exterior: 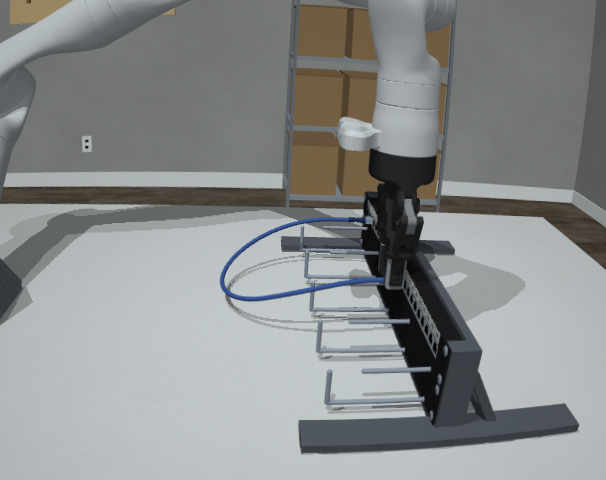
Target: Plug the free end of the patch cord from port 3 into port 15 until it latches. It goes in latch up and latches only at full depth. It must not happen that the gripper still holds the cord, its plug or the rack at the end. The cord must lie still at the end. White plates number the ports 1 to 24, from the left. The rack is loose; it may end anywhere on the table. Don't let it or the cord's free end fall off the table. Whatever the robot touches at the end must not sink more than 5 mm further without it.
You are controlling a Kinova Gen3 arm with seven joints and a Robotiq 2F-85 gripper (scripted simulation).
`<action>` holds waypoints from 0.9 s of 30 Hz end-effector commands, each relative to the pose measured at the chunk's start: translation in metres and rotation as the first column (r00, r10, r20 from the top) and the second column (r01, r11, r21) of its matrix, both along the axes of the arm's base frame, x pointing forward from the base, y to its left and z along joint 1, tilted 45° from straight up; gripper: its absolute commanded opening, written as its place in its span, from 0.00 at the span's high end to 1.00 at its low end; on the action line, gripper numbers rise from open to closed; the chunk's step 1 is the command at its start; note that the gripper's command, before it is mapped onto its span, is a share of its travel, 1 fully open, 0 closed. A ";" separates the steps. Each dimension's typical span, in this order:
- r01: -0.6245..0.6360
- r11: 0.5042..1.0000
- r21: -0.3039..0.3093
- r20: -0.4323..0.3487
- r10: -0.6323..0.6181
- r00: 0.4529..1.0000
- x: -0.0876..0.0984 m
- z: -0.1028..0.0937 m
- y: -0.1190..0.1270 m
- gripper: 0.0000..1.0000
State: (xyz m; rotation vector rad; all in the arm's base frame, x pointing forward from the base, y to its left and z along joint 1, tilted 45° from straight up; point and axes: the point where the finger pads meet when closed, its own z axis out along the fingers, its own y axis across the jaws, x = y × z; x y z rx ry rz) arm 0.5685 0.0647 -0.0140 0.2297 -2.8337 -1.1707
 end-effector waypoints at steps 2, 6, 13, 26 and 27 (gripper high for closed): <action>0.002 1.000 -0.001 0.002 -0.002 1.000 0.001 0.001 -0.001 0.63; 0.002 1.000 -0.001 0.002 -0.002 1.000 0.001 0.001 -0.002 0.63; 0.002 1.000 -0.001 0.002 -0.002 1.000 0.002 0.008 -0.008 0.63; 0.002 1.000 -0.001 0.002 -0.002 1.000 0.006 0.031 -0.031 0.63; 0.002 1.000 -0.001 0.002 -0.002 1.000 0.006 0.034 -0.033 0.63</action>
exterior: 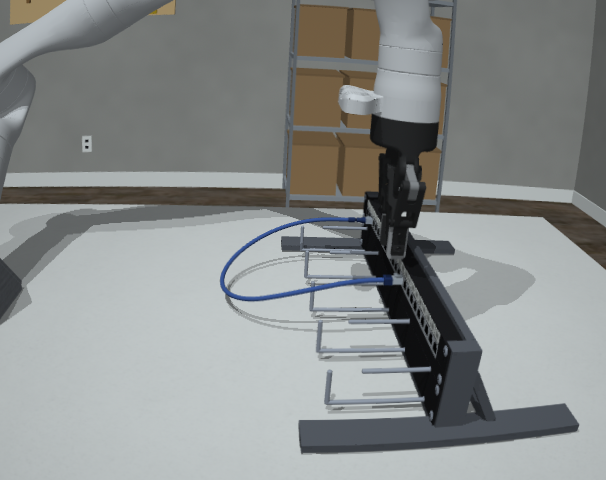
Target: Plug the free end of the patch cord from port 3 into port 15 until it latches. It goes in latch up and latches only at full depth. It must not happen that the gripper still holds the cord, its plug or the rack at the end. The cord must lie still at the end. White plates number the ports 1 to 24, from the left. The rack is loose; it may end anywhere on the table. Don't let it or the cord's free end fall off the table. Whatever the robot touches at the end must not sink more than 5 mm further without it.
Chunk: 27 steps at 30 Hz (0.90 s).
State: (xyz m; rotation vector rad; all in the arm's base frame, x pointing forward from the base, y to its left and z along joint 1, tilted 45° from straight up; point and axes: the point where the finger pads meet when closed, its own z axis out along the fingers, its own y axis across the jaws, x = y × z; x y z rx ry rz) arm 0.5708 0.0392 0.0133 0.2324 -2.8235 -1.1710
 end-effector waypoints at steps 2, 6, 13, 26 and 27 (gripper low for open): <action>0.007 1.000 -0.003 0.010 -0.007 1.000 0.005 0.011 -0.012 0.63; 0.007 1.000 -0.003 0.010 -0.007 1.000 0.006 0.019 -0.020 0.63; 0.007 1.000 -0.003 0.010 -0.007 1.000 0.007 0.026 -0.027 0.63; 0.007 1.000 -0.003 0.010 -0.007 1.000 0.008 0.030 -0.031 1.00; 0.007 1.000 -0.003 0.010 -0.007 1.000 0.008 0.030 -0.031 1.00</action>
